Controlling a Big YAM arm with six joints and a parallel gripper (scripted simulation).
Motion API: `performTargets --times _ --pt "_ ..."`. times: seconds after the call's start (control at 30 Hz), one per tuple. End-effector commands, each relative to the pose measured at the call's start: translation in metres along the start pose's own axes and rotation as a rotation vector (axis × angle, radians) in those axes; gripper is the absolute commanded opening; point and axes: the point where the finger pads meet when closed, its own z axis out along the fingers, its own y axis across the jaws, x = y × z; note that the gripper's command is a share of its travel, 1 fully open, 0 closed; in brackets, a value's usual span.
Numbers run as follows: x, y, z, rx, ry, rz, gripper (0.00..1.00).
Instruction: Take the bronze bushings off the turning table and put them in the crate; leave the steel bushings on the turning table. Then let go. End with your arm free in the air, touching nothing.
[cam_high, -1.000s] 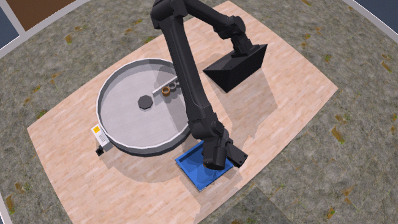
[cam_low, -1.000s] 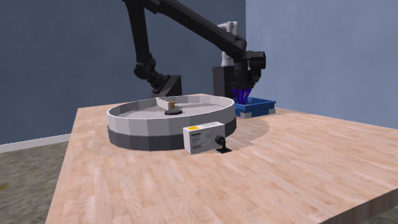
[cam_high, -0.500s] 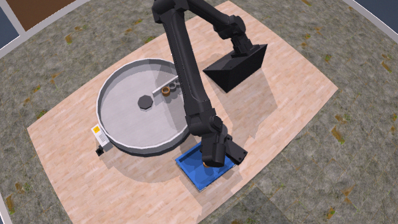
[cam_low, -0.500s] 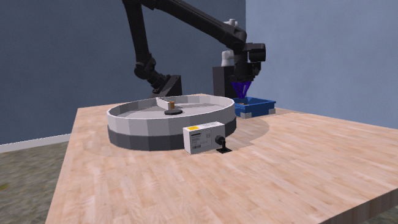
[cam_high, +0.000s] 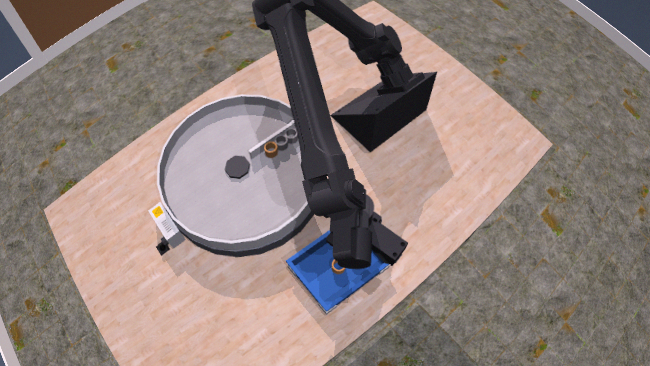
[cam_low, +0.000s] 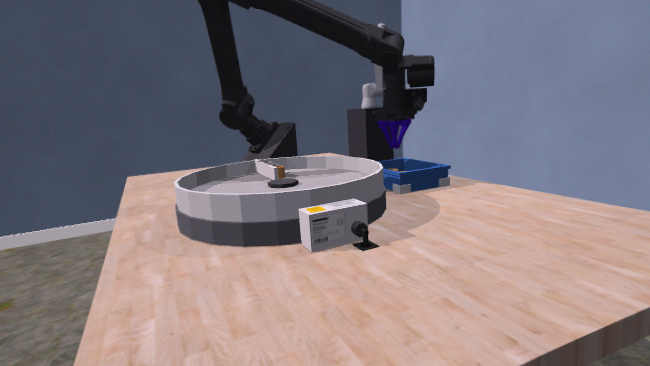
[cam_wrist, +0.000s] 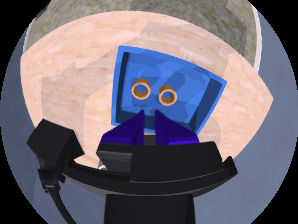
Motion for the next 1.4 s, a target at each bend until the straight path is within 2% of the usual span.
performTargets --times 0.0,0.1,0.13,0.23,0.4,1.37 --pt "-0.009 -0.017 -0.045 0.07 -0.028 0.029 0.14" --pt "-0.009 -0.01 -0.043 0.059 -0.02 0.019 0.14" --pt "-0.01 -0.017 -0.05 0.069 -0.028 0.028 0.14" --pt "-0.009 -0.018 -0.056 0.072 -0.03 0.03 0.14" --pt "-0.011 -0.008 -0.047 0.053 -0.013 0.013 0.14" --pt "-0.011 -0.008 -0.047 0.053 -0.013 0.013 0.14"
